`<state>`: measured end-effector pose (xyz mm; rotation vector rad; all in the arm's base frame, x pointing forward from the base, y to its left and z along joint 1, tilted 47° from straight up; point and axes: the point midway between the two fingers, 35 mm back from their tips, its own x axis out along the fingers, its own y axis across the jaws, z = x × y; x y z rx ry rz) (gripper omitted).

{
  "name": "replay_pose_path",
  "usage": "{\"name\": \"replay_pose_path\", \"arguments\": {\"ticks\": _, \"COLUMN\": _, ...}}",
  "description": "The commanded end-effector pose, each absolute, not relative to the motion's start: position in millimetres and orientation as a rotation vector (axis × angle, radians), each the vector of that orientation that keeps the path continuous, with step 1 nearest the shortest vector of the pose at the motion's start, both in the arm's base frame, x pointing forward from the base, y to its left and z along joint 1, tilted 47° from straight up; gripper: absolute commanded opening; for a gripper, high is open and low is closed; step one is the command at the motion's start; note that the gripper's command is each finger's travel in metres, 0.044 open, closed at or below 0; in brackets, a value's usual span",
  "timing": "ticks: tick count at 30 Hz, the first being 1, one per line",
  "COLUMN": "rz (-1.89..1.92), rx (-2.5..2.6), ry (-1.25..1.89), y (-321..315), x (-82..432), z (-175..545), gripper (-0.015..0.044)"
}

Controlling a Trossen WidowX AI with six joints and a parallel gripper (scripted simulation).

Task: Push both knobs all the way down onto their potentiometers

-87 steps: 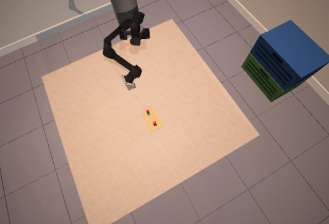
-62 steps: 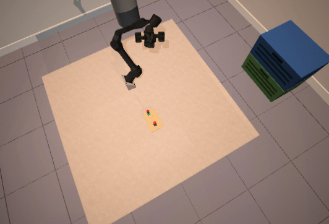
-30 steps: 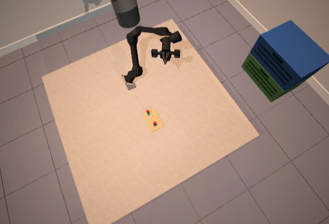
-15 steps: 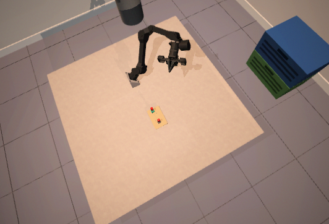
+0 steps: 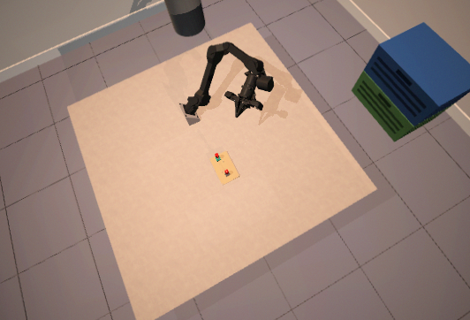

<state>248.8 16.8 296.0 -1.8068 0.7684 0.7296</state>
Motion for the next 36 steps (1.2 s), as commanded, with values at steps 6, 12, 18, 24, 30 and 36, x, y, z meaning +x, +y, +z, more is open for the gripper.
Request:
{"name": "replay_pose_path", "arguments": {"ticks": 6, "rz": 0.833, "rx": -1.571, "ry": 0.884, "y": 20.0, "x": 266.9, "z": 261.4, "gripper": 0.0}}
{"name": "replay_pose_path", "arguments": {"ticks": 12, "rz": 0.885, "rx": -1.408, "ry": 0.955, "y": 21.3, "x": 276.1, "z": 240.5, "gripper": 0.0}}
{"name": "replay_pose_path", "arguments": {"ticks": 18, "rz": 0.922, "rx": -1.236, "ry": 1.028, "y": 21.4, "x": 284.1, "z": 219.8, "gripper": 0.0}}
{"name": "replay_pose_path", "arguments": {"ticks": 24, "rz": 0.939, "rx": -1.054, "ry": 1.107, "y": 18.7, "x": 291.3, "z": 198.7, "gripper": 0.0}}
{"name": "replay_pose_path", "arguments": {"ticks": 30, "rz": 0.954, "rx": -0.868, "ry": 1.173, "y": 17.6, "x": 296.8, "z": 180.2, "gripper": 0.0}}
{"name": "replay_pose_path", "arguments": {"ticks": 36, "rz": 0.961, "rx": -0.687, "ry": 1.232, "y": 16.1, "x": 301.7, "z": 162.8, "gripper": 0.0}}
